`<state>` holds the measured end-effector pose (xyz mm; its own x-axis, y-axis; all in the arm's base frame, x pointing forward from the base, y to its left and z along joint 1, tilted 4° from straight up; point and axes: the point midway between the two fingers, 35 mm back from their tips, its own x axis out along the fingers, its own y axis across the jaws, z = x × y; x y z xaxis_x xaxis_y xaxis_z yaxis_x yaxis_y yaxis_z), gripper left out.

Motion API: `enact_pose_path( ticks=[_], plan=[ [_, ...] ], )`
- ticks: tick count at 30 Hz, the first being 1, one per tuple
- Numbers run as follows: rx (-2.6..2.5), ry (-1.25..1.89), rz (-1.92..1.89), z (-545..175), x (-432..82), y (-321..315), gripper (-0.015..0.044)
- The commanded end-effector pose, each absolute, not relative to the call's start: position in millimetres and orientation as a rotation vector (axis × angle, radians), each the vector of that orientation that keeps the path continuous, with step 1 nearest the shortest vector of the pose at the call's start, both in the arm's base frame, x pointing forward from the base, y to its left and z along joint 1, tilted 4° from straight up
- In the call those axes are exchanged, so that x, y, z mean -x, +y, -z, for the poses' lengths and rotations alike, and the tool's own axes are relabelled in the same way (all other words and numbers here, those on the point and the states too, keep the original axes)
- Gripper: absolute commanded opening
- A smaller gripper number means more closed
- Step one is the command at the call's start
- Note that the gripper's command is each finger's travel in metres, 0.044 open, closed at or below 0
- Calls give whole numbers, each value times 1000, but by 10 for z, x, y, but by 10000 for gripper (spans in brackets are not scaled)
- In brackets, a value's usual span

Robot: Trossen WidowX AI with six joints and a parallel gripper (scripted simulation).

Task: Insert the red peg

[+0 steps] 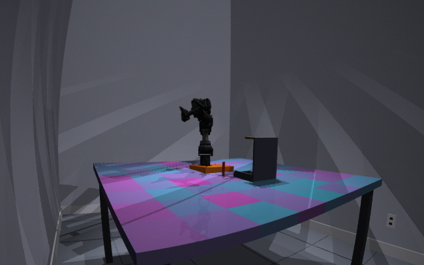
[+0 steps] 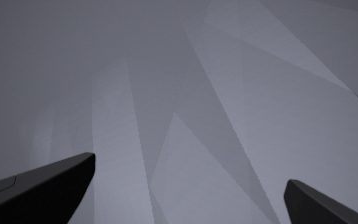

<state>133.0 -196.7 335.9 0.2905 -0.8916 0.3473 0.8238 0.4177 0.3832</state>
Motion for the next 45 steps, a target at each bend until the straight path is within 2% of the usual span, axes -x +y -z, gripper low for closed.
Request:
enact_pose_path(
  ticks=[1,22,45],
  plan=[
    [-35,-413,1141,-3258,-1478,-1955,440],
    [532,203,948,-2749,-2034,-1748,440],
    [1231,679,461,-2141,-2417,-1329,440]
  ],
)
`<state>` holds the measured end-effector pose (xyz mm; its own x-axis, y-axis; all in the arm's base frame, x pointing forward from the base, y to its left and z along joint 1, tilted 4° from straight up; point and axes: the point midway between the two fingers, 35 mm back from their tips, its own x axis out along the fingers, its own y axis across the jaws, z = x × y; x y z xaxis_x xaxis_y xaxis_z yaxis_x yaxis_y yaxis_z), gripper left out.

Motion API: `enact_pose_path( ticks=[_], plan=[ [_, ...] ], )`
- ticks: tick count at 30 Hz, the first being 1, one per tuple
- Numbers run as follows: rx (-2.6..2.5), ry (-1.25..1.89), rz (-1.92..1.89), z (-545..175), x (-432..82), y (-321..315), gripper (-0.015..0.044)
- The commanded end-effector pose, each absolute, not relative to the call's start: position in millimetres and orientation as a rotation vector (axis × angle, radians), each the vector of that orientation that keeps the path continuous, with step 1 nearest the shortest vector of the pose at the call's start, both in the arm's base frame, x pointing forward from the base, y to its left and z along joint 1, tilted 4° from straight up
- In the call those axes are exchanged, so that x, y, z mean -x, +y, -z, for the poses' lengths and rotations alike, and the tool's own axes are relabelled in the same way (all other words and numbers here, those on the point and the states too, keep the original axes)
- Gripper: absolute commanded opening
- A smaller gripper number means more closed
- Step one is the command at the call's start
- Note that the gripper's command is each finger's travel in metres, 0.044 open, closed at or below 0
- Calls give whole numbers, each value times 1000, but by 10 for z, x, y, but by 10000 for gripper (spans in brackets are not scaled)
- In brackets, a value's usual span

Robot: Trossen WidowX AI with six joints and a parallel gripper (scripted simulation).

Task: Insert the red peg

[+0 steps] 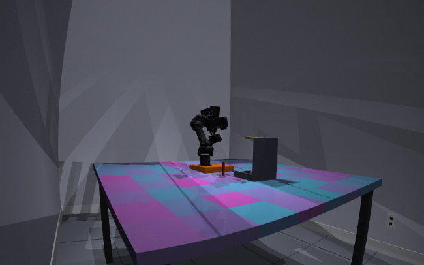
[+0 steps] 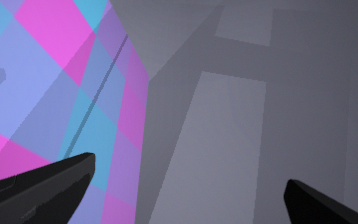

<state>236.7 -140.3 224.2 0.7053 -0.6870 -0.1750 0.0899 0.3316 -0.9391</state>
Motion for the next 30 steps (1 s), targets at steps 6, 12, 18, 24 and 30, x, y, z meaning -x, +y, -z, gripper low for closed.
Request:
enact_pose_path(
  ticks=[6,12,18,24,30],
  plan=[
    [1419,758,295,-1982,-2470,-1199,440],
    [1606,816,116,-1825,-2501,-1065,440],
    [1792,852,-76,-1673,-2512,-928,440],
    [1976,862,-280,-1525,-2502,-791,440],
    [2154,845,-496,-1384,-2472,-657,440]
  ],
)
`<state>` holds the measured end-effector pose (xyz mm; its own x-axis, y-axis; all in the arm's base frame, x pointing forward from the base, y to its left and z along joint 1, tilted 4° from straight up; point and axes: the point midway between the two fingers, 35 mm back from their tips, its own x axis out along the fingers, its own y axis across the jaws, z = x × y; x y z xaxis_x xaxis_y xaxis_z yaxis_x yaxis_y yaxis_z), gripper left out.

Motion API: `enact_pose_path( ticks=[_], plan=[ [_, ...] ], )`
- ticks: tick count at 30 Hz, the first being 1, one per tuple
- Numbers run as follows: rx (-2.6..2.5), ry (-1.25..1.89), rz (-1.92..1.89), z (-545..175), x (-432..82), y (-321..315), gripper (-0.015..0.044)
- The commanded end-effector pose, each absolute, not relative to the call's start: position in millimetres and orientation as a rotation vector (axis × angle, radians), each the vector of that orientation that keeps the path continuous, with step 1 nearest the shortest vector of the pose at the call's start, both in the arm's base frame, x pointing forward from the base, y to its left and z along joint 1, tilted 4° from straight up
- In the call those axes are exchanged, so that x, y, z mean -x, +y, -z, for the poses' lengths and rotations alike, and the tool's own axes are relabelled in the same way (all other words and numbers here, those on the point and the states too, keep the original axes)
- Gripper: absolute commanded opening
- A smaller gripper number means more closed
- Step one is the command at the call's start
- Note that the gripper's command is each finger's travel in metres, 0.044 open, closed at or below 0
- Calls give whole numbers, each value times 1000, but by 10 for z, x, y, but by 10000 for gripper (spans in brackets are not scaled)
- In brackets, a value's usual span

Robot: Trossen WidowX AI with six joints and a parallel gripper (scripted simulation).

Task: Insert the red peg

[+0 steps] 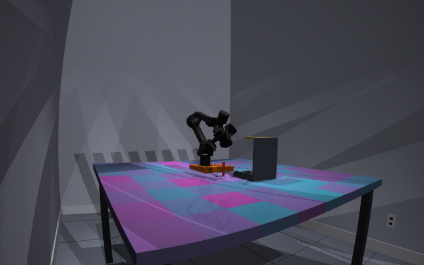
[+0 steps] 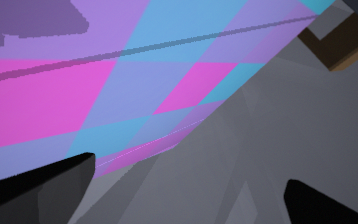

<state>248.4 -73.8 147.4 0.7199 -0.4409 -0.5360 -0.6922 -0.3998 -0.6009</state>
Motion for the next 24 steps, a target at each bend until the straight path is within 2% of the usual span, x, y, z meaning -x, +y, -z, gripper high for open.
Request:
enact_pose_path(
  ticks=[1,17,24],
  plan=[
    [2183,840,-532,-1361,-2465,-635,440],
    [2606,633,-1149,-1032,-2287,-310,440],
    [2622,619,-1176,-1020,-2277,-297,440]
  ],
)
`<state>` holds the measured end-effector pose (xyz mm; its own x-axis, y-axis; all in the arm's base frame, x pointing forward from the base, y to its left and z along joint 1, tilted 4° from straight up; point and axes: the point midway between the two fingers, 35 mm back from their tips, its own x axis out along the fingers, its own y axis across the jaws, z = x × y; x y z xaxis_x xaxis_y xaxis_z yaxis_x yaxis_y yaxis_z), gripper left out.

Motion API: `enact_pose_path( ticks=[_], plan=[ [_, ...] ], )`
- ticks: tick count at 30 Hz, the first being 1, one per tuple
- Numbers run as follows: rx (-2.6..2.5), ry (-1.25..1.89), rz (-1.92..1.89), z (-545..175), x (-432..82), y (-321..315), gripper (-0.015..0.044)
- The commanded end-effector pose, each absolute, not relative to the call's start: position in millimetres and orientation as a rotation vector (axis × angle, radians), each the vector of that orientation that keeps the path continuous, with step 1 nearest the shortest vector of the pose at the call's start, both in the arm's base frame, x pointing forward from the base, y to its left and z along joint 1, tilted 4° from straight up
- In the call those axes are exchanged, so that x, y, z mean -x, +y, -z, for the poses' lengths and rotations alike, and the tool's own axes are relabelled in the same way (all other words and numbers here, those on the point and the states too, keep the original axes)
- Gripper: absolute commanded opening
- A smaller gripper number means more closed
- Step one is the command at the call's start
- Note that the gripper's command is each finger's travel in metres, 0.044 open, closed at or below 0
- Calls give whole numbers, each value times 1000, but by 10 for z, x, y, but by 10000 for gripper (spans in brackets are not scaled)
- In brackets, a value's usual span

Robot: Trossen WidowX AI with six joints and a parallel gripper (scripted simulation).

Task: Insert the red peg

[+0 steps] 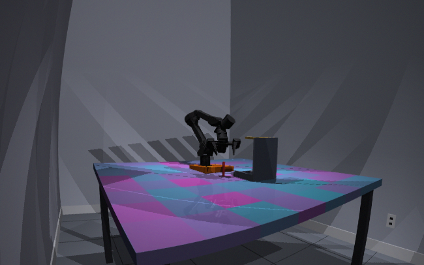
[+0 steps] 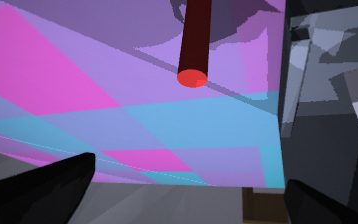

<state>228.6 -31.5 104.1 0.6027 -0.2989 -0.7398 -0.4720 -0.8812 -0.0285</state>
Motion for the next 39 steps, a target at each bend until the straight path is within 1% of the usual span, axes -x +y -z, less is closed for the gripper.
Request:
enact_pose_path(
  ticks=[1,9,10,22,39],
  plan=[
    [2622,619,-1176,-1020,-2277,-297,440],
    [2621,620,-1176,-1013,-2305,-375,230],
    [2621,620,-1176,-1013,-2305,-375,220],
    [2621,620,-1176,-997,-2308,-375,220],
    [2621,620,-1176,-726,-2333,-361,220]
  ],
)
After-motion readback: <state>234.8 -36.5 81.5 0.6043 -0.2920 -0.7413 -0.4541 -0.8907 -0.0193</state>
